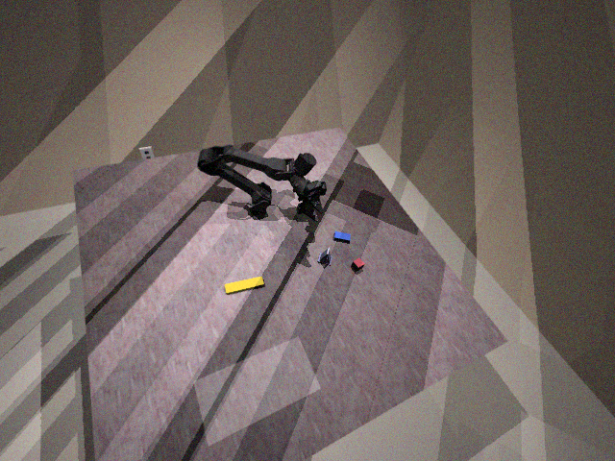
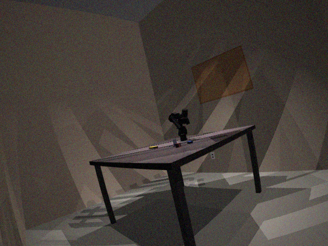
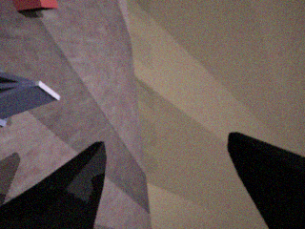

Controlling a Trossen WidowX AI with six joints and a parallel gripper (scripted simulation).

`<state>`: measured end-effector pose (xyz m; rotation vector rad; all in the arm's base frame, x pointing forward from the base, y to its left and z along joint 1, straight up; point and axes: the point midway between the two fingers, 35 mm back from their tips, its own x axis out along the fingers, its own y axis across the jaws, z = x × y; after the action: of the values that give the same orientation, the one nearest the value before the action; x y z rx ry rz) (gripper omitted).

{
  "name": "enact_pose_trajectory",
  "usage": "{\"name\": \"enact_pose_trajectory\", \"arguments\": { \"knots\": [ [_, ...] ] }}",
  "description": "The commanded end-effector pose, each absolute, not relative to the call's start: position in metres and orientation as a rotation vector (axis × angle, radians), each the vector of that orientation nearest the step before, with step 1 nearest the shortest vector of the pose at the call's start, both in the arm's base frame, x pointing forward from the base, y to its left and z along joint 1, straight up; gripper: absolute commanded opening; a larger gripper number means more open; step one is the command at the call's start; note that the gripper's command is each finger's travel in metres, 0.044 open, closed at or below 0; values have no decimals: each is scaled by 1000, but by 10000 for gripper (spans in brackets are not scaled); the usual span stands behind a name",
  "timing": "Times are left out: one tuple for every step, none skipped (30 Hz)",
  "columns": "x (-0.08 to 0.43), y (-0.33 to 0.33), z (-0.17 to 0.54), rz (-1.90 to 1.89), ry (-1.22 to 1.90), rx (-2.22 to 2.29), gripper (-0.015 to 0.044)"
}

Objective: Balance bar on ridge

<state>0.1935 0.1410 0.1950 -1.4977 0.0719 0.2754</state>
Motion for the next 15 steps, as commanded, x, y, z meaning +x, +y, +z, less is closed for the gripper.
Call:
{"name": "enact_pose_trajectory", "arguments": {
  "knots": [
    [203,140,199,283,112,-1548,315],
    [205,139,199,285,123,-1561,315],
    [207,139,199,287,136,-1574,315],
    [210,138,199,289,148,-1586,315],
    [212,137,198,291,160,-1598,315],
    [214,136,198,294,173,-1610,315],
    [217,135,198,297,186,-1621,315],
    [219,134,198,300,199,-1632,315],
    [221,133,198,303,212,-1643,315],
    [224,132,198,307,225,-1654,315],
    [226,131,197,310,239,-1664,315],
    [228,130,197,314,252,-1675,315],
    [231,128,197,318,266,-1684,315],
    [233,127,196,323,280,-1694,315],
    [235,126,196,327,294,-1703,315]
  ]
}}
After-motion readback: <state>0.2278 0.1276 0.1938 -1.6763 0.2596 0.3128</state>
